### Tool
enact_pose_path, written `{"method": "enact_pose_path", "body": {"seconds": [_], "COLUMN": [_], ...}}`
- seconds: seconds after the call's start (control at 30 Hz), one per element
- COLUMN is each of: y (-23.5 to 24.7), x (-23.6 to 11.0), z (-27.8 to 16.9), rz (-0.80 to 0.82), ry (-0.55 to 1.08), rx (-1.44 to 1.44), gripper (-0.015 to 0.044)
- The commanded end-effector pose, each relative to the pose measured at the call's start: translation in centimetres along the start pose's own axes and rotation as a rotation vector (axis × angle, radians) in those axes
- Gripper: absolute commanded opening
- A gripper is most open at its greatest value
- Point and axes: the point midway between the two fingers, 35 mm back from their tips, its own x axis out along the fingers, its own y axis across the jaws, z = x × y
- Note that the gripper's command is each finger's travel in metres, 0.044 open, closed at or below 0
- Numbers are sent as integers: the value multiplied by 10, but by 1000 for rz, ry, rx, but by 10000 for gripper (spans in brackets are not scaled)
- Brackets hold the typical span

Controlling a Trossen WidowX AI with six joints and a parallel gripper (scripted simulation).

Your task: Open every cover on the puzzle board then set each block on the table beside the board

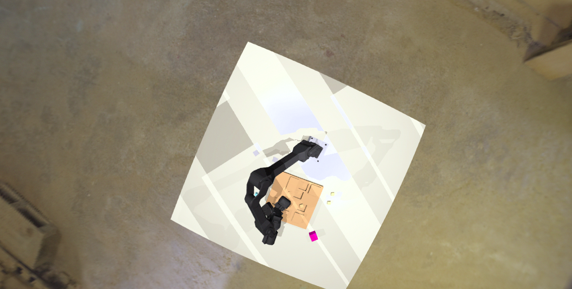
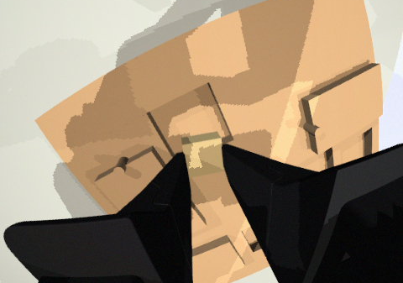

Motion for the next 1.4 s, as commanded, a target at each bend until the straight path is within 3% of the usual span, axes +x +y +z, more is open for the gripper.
{"method": "enact_pose_path", "body": {"seconds": [0.0, 0.5, 1.37], "y": [2, 1, -21], "x": [-11, -44, -44], "z": [0, 3, 102], "rz": [4, 4, 2], "ry": [5, 5, 10], "rx": [6, 6, 4], "gripper": [80, 80, 80]}}
